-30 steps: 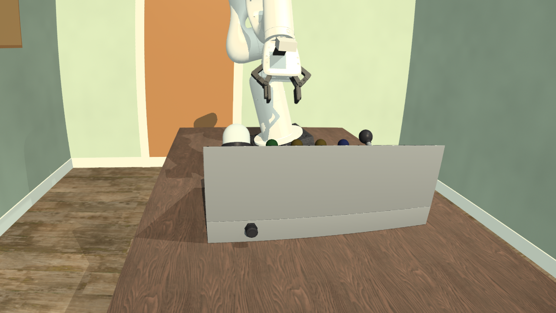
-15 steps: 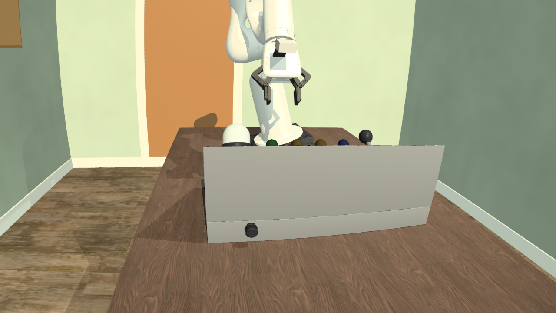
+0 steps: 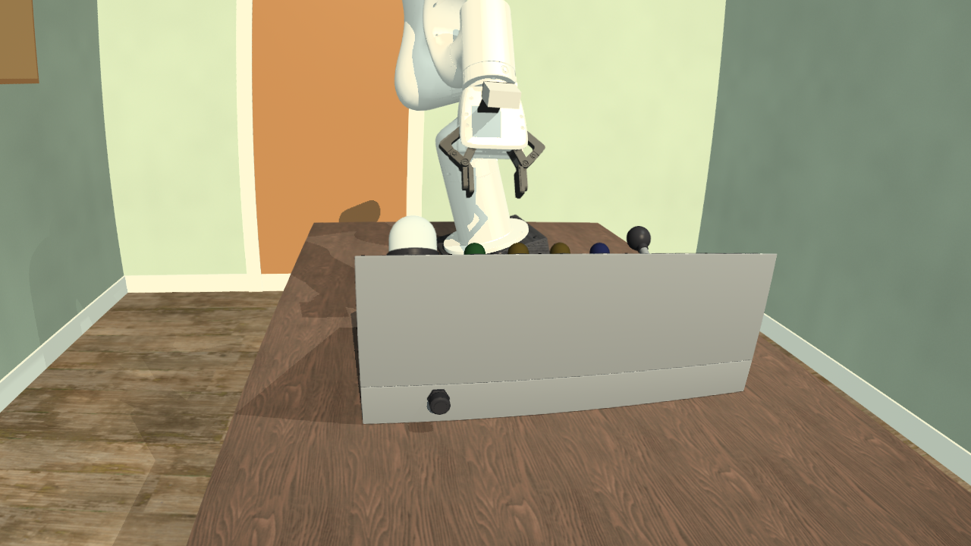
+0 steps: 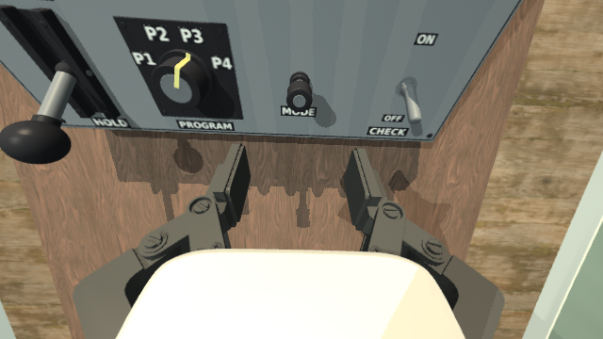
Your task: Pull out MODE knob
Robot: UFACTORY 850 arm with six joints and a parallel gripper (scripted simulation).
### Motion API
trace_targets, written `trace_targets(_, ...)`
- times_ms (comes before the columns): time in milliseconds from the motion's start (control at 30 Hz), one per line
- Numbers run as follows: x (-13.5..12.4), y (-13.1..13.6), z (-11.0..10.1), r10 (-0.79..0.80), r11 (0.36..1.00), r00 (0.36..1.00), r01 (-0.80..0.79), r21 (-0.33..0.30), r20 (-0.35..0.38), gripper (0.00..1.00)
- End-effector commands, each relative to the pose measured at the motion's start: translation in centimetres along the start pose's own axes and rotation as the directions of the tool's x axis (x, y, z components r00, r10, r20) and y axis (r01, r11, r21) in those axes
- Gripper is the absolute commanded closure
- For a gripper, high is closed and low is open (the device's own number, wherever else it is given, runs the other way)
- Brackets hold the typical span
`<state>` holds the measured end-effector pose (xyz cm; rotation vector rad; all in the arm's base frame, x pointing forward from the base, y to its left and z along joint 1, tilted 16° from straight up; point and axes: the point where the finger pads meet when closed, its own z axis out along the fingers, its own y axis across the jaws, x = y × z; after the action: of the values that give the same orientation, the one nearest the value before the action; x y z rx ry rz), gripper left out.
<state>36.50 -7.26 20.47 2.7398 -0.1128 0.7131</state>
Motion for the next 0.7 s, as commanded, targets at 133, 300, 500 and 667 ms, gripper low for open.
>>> trace_targets(133, 0.1, 0.0, 1.9, 0.001, 1.000, 1.000, -0.001, 0.001, -0.009, 0.24)
trace_targets(300, 0.1, 0.0, 3.9, 0.001, 1.000, 1.000, -0.001, 0.001, -0.009, 0.24)
trace_targets(500, 0.1, 0.0, 6.7, 0.001, 1.000, 1.000, -0.001, 0.001, -0.009, 0.24)
trace_targets(667, 0.2, 0.0, 8.2, 0.001, 1.000, 1.000, -0.001, 0.001, -0.009, 0.24)
